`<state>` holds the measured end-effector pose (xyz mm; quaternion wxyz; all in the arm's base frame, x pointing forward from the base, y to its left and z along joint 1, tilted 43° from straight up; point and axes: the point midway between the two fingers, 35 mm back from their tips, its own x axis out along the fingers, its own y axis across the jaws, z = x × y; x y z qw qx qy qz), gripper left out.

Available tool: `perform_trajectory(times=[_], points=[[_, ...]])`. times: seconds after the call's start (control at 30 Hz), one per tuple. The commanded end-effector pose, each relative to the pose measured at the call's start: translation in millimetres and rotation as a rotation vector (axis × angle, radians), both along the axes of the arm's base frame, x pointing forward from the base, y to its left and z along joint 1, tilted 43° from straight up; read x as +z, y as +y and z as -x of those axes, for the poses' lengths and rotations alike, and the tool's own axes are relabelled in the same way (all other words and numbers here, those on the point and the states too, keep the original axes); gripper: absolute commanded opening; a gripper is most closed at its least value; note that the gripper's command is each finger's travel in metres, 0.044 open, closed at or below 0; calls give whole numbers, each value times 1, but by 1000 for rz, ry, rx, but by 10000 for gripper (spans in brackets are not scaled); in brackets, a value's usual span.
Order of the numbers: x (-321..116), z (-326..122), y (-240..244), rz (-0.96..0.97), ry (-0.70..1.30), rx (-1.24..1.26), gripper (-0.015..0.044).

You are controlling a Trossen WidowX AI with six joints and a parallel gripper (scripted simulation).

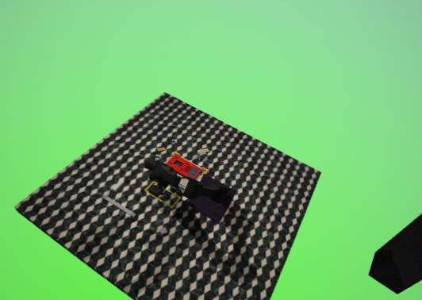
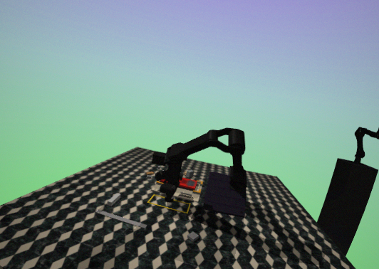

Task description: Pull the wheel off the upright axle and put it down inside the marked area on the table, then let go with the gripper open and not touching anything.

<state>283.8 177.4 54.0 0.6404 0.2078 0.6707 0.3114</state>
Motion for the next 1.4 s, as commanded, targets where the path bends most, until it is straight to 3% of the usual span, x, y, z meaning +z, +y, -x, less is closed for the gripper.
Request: perform_trajectory(times=[0.0, 0.13, 0.53, 0.83, 1.03, 1.17, 1.37], points=[[-13, 5, 11, -2, 11, -2, 0], [-15, 6, 12, -3, 11, -2, 0], [-7, 4, 6, -1, 8, 3, 300], [31, -1, -30, 0, 11, -2, 300], [32, 35, -76, 15, 13, -7, 440], [37, 68, -101, 5, 16, -2, 440], [37, 70, -102, 4, 16, -2, 440]])
